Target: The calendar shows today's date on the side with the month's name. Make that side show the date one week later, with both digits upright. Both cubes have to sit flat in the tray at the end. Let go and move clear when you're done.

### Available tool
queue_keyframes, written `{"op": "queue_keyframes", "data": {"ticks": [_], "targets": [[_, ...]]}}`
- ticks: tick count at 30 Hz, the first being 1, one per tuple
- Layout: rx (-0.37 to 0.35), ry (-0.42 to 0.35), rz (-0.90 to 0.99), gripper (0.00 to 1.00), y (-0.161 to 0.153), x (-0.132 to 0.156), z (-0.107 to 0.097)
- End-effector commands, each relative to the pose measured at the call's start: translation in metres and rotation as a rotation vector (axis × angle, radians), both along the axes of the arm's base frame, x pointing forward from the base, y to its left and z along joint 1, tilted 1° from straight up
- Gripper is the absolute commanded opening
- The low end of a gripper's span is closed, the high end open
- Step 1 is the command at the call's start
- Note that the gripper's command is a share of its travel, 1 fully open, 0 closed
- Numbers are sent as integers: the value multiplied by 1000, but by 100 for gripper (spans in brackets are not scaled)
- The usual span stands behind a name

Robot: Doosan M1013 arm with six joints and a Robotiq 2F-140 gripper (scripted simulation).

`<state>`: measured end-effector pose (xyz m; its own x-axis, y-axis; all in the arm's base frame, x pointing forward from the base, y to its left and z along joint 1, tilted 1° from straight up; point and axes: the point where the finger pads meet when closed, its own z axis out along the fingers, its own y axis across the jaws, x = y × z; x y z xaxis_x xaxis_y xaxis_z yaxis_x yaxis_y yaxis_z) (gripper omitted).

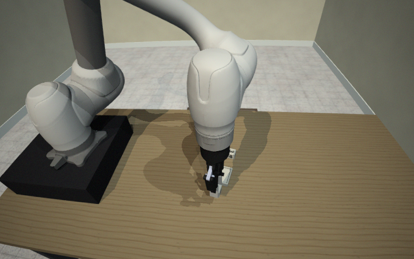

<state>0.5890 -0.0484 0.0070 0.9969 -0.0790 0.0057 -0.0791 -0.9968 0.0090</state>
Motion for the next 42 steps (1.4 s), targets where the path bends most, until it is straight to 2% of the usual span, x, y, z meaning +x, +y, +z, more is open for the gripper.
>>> {"op": "queue_keyframes", "data": {"ticks": [1,7,9,16,42], "targets": [[0,0,0,25,0,0,-14],[0,0,0,25,-1,0,-42],[0,0,0,25,-1,0,-42],[0,0,0,25,-1,1,-61],[0,0,0,25,-1,1,-64]]}}
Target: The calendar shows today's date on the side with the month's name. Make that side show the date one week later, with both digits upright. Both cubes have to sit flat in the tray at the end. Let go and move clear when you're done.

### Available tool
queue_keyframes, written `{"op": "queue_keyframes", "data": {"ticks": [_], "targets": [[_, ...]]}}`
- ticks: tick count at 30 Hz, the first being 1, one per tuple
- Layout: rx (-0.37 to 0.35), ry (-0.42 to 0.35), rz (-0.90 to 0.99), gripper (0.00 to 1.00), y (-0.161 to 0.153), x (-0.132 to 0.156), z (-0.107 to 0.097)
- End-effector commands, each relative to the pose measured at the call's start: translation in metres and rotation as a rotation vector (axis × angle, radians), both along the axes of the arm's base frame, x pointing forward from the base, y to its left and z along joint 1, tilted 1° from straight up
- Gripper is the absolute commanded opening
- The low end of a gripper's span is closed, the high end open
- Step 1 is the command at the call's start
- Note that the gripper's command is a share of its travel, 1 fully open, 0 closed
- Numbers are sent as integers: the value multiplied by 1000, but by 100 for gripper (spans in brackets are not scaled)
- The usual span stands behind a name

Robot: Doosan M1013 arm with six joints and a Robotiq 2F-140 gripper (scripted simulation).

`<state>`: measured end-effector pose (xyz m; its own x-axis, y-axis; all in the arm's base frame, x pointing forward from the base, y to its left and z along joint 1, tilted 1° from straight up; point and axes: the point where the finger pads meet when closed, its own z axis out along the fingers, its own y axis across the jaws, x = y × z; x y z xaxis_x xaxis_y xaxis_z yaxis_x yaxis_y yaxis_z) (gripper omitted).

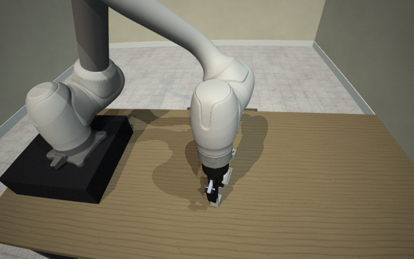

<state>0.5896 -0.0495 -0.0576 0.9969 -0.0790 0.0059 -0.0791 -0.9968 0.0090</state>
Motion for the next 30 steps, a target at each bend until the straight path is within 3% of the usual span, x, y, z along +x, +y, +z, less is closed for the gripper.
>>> {"op": "queue_keyframes", "data": {"ticks": [1,30], "targets": [[0,0,0,25,0,0,0],[0,0,0,25,0,0,-2]]}}
